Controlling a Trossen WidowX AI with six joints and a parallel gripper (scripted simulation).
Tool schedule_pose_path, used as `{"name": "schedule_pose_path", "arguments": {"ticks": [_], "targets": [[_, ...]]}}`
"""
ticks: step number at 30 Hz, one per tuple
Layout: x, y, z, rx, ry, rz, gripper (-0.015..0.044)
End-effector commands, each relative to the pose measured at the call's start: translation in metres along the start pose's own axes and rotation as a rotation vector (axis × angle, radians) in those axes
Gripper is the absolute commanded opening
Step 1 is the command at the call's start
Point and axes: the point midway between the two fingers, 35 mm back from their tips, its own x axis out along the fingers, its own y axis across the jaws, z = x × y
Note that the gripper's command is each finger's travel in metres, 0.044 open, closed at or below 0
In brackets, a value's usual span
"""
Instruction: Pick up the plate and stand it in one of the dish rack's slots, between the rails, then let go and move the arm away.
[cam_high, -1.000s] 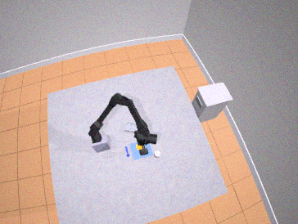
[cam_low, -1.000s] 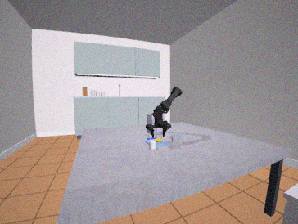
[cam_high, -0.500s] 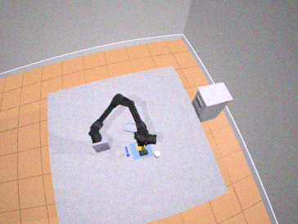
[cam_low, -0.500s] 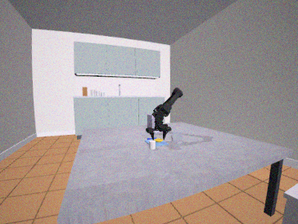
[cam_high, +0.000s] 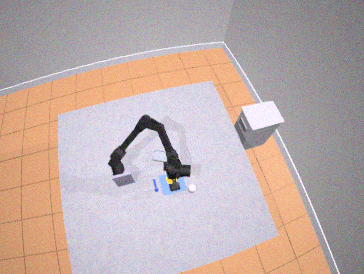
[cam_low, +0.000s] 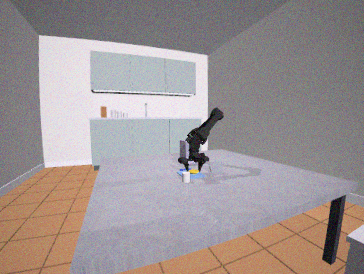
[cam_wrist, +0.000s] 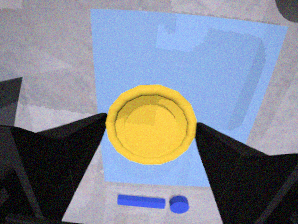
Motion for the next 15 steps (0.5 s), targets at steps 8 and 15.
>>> {"name": "schedule_pose_path", "arguments": {"ticks": [8, 15], "targets": [[0.0, 0.0, 0.0, 0.006, -0.001, 0.003, 0.0267], [-0.033, -0.004, 0.008, 0.008, -0.004, -0.007, 0.0084]]}}
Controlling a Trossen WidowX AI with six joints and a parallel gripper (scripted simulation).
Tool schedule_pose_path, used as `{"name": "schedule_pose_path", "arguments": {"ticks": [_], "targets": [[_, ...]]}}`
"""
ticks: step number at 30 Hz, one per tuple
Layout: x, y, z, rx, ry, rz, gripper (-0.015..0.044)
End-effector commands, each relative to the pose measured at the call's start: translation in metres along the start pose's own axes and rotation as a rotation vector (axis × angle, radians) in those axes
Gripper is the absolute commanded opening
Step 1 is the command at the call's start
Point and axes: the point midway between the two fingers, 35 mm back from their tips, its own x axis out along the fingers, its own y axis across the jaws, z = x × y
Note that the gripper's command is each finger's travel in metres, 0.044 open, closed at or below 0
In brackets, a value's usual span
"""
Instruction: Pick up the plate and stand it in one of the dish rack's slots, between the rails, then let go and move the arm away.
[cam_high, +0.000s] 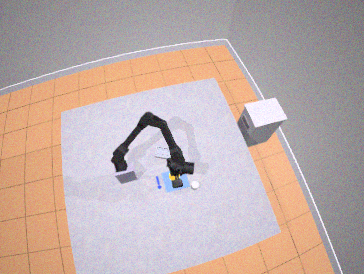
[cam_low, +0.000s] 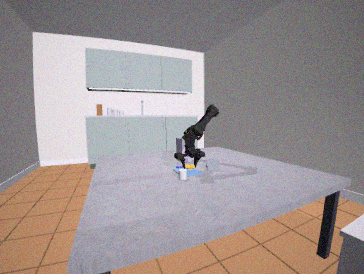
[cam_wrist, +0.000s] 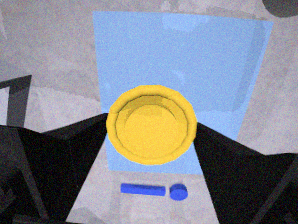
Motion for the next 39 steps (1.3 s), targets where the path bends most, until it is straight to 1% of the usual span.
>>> {"name": "schedule_pose_path", "arguments": {"ticks": [1, 3, 4, 13, 23, 28, 39], "targets": [[-0.026, -0.003, 0.009, -0.013, -0.02, -0.013, 0.0057], [-0.039, -0.004, 0.011, -0.012, -0.02, -0.015, 0.0005], [-0.046, -0.004, 0.012, -0.012, -0.02, -0.016, 0.0], [-0.107, -0.006, 0.012, -0.012, -0.019, -0.018, 0.0], [-0.157, -0.007, 0.01, -0.014, -0.016, -0.011, 0.0], [-0.161, -0.004, 0.01, 0.009, -0.016, -0.011, 0.0], [-0.168, 0.047, 0.001, 0.382, -0.019, -0.012, 0.0]]}}
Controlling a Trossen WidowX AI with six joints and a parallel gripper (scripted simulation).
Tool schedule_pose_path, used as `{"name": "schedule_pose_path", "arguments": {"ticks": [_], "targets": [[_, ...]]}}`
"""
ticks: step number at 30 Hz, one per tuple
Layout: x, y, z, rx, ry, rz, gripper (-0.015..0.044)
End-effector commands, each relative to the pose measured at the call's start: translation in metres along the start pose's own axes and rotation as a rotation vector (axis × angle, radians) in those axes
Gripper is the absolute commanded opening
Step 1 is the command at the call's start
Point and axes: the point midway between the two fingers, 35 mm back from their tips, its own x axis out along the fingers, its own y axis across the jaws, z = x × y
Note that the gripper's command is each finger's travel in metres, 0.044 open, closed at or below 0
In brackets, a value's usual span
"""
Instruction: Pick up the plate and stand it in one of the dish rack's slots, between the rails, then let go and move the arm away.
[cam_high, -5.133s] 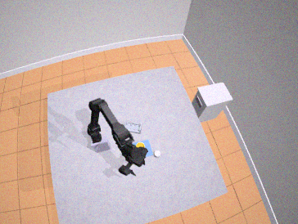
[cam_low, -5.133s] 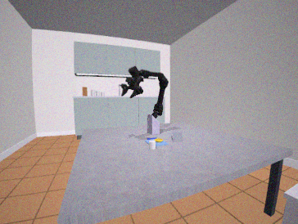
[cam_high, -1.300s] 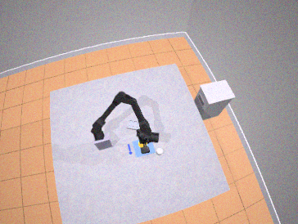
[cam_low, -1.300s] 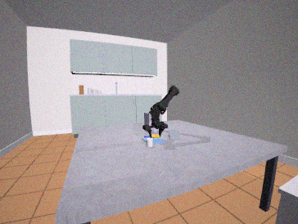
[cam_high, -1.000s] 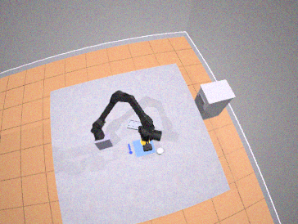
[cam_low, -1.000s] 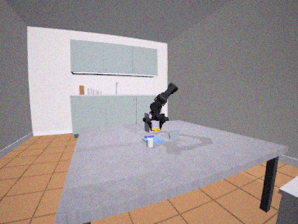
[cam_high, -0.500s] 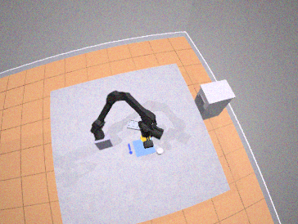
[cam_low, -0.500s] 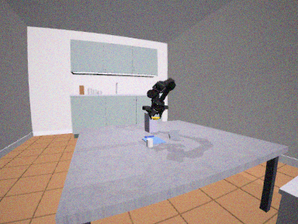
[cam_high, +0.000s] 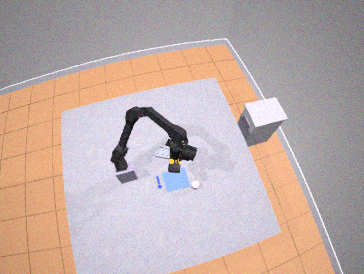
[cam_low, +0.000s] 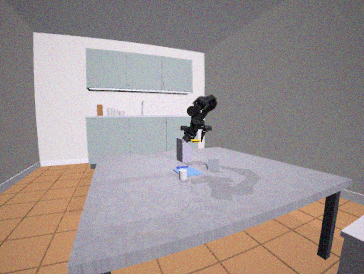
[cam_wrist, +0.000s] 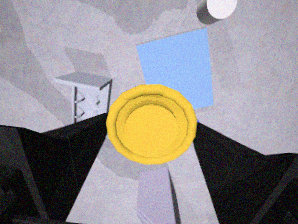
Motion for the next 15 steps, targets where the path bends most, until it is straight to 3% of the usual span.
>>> {"name": "schedule_pose_path", "arguments": {"ticks": [1, 15], "targets": [[-0.003, 0.016, -0.01, 0.132, -0.001, 0.002, 0.0], [-0.006, 0.067, -0.049, 0.614, 0.0, 0.001, 0.0]]}}
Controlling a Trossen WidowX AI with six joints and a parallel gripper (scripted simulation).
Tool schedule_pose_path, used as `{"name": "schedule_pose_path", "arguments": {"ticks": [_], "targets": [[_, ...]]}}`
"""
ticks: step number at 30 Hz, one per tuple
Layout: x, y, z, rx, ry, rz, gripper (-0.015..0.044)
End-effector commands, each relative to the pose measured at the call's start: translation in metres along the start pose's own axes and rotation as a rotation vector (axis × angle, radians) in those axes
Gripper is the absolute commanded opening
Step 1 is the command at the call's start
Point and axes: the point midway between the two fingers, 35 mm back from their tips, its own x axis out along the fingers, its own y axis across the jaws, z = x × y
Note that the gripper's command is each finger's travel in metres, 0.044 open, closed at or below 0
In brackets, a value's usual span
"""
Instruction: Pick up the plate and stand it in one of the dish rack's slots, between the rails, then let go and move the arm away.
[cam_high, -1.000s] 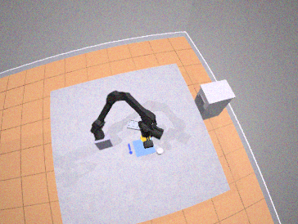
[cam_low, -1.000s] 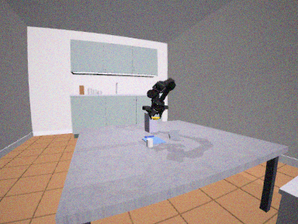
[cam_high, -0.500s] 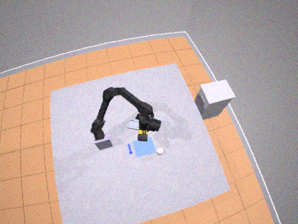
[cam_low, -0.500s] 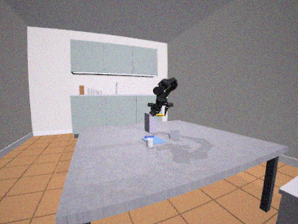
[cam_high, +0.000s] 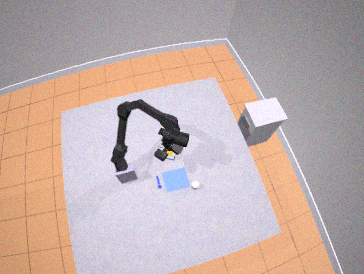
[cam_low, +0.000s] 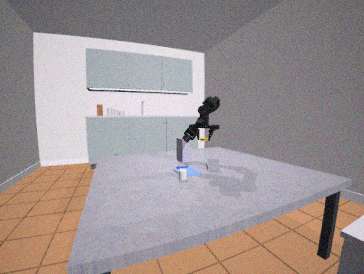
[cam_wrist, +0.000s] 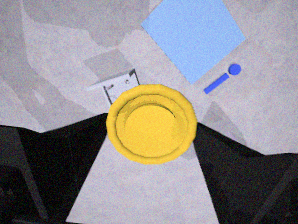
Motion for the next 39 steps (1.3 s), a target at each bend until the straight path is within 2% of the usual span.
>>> {"name": "schedule_pose_path", "arguments": {"ticks": [1, 31, 39], "targets": [[0.0, 0.005, -0.017, 0.133, 0.002, 0.003, 0.0], [0.011, 0.013, -0.14, 1.129, 0.024, -0.002, 0.0], [0.014, 0.011, -0.145, 1.172, 0.015, -0.015, 0.0]]}}
